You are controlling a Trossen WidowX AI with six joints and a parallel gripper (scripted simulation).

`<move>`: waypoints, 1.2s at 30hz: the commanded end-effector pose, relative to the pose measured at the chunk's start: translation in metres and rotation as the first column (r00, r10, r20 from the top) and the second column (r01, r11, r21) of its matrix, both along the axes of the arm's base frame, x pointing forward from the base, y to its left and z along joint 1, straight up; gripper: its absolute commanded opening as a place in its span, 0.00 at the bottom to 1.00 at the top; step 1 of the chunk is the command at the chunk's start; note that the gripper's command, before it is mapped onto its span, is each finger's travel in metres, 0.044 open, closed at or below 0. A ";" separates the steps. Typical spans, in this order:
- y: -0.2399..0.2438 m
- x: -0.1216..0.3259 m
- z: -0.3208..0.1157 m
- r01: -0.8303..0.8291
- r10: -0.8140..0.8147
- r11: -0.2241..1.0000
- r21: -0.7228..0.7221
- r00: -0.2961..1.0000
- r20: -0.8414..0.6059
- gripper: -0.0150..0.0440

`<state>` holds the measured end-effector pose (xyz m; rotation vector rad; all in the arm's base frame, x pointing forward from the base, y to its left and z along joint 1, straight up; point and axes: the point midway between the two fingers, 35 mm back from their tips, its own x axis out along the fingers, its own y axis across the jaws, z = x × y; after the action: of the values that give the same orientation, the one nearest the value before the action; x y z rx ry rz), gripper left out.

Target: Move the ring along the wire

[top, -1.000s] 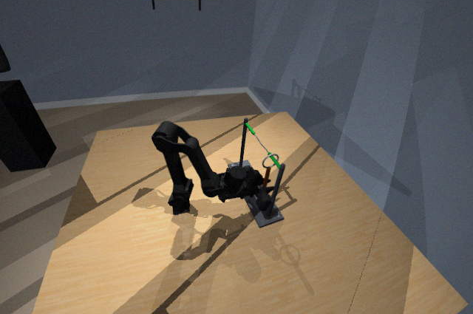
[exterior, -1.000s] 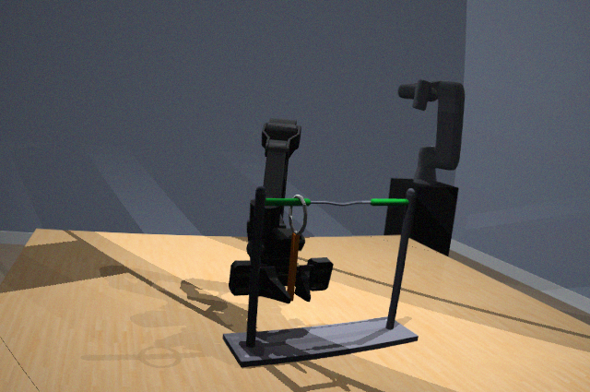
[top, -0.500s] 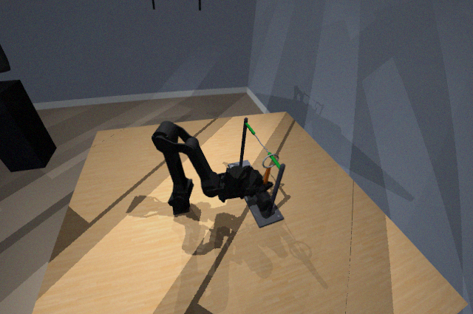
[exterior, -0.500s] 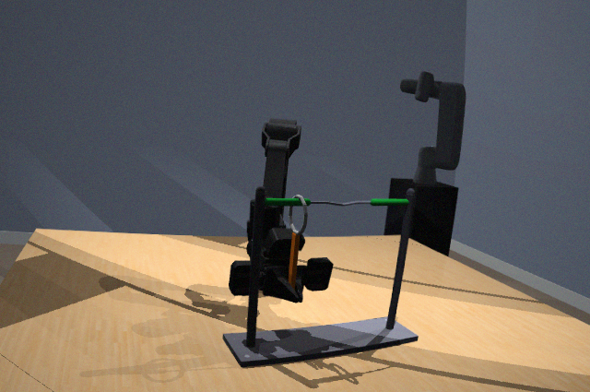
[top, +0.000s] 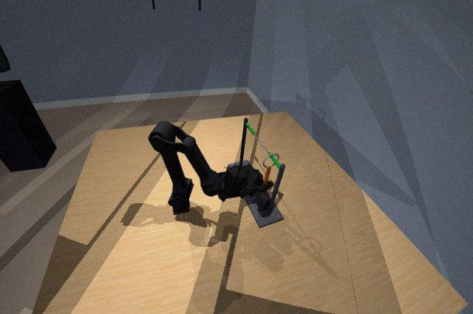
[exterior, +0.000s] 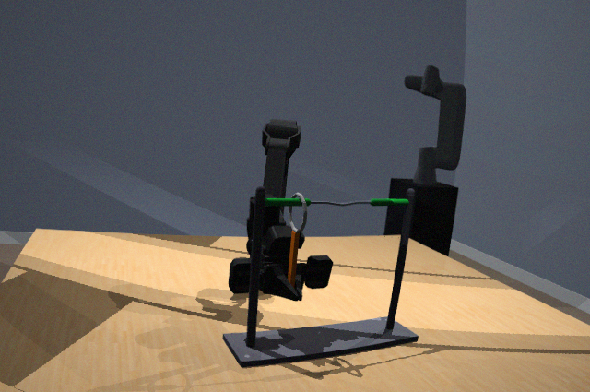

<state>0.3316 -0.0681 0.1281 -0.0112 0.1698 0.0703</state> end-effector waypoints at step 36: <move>0.008 0.000 0.018 0.000 0.000 1.000 -0.004 1.000 0.011 0.00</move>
<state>0.3322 -0.0642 0.1447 -0.0183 0.1612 0.0716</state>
